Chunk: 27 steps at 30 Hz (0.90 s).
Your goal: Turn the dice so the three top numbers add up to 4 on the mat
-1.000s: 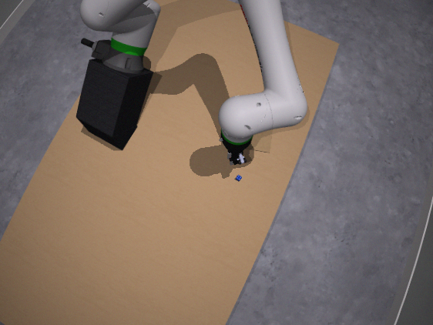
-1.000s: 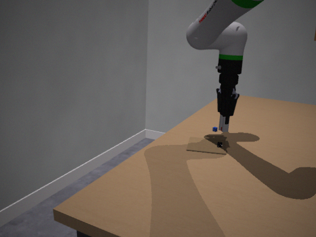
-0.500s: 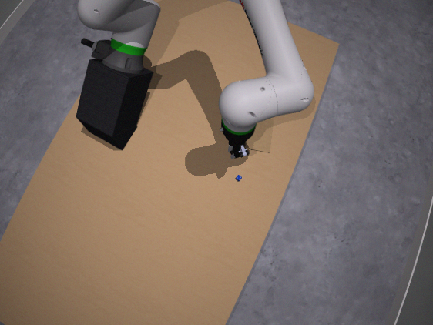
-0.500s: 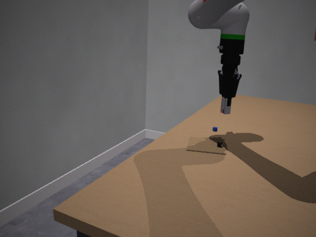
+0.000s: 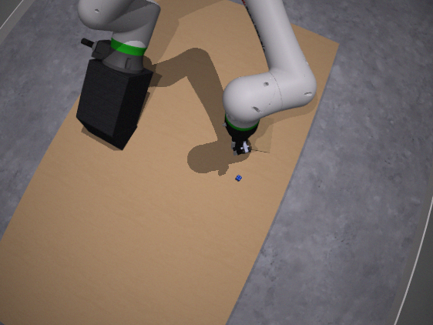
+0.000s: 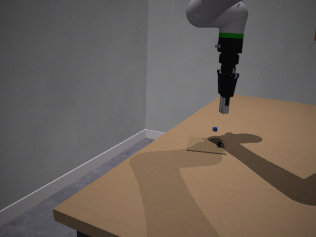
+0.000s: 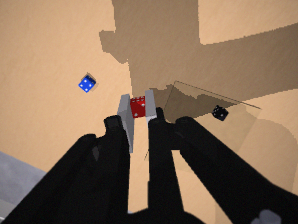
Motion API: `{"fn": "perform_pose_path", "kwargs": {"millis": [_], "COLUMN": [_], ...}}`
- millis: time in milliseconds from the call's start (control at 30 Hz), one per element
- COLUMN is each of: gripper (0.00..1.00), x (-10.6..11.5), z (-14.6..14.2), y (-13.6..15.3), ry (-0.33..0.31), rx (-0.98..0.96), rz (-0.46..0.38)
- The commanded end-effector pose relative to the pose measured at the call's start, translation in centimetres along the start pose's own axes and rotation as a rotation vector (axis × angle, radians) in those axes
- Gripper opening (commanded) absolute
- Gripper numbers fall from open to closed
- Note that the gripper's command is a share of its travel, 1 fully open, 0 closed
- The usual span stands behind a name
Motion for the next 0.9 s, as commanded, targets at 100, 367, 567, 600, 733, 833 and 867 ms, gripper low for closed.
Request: {"fn": "perform_pose_path", "kwargs": {"millis": [100,367,567,600,733,833,867], "gripper": [0.07,0.07,0.07,0.07,0.07,0.07,0.07], "x": [0.2,0.3,0.3,0.3,0.4,0.4,0.4], "z": [1.9,4.2,6.1,6.5,6.8,6.8,6.8], "y": [3.9,7.6,10.1,10.6,11.0,11.0,11.0], "ry": [-0.003,-0.003,-0.001,0.000,0.000,0.000,0.000], "rx": [-0.223,-0.444,-0.605,-0.633,-0.661,-0.661,-0.661], "rz": [0.003,0.003,0.001,0.001,0.001,0.001,0.001]}}
Point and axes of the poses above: the point where the finger pads meet when closed, its own x axis back along the fingers, its own z axis across the jaws, y = z × x, the point moved 8 cm from there along x, back along the fingers, and after that the axes turned 5 degrees about x, right-handed, at the moved point
